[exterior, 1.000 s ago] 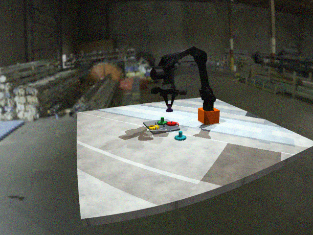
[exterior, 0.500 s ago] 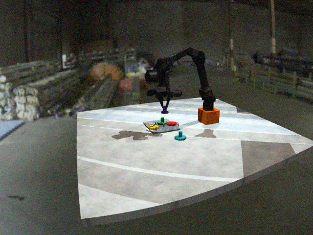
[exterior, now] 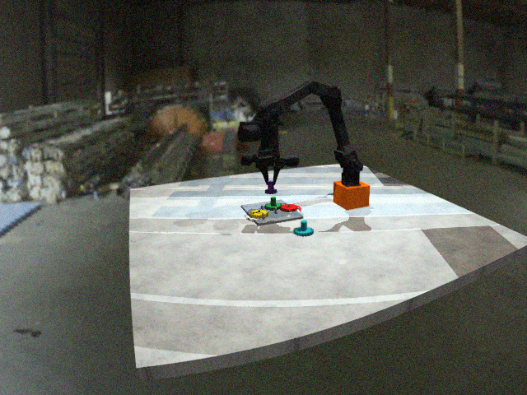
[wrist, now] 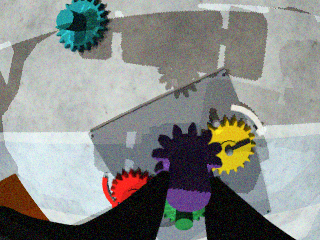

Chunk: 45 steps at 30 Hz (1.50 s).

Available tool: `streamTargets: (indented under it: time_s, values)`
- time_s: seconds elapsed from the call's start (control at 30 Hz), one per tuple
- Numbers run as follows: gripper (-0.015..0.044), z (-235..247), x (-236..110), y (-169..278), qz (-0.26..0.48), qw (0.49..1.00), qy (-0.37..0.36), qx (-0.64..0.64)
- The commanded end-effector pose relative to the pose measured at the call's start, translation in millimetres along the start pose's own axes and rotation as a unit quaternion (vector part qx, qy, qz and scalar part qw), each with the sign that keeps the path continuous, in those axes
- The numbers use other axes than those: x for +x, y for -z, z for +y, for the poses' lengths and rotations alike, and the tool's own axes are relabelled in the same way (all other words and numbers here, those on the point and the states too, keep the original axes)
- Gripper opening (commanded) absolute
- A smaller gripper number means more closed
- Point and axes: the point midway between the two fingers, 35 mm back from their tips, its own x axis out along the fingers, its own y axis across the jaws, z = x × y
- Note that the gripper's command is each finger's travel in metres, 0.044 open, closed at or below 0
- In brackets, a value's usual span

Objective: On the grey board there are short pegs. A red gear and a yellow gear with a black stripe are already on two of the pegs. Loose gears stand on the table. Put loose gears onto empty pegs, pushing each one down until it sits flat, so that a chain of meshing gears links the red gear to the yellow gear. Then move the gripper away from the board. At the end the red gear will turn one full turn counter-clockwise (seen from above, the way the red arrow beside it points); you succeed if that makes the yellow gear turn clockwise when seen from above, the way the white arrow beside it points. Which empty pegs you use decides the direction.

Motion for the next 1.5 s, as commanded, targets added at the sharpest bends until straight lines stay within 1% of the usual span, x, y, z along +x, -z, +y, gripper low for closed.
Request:
streamTargets:
  time_s: [0.0, 1.07, 1.3, 1.47]
  values:
    - [0.0, -7.8, 5.5, 7.9, -0.003, 1.0, 0.0, -0.001]
    - [0.0, -52.6, 44.3, 77.2, 0.0, 1.0, 0.001, -0.001]
    - [0.0, -53.4, 43.1, 79.4, 0.001, 1.0, 0.002, 0.001]
    - [0.0, -53.4, 42.8, 79.5, 0.0, 0.999, 0.002, 0.04]
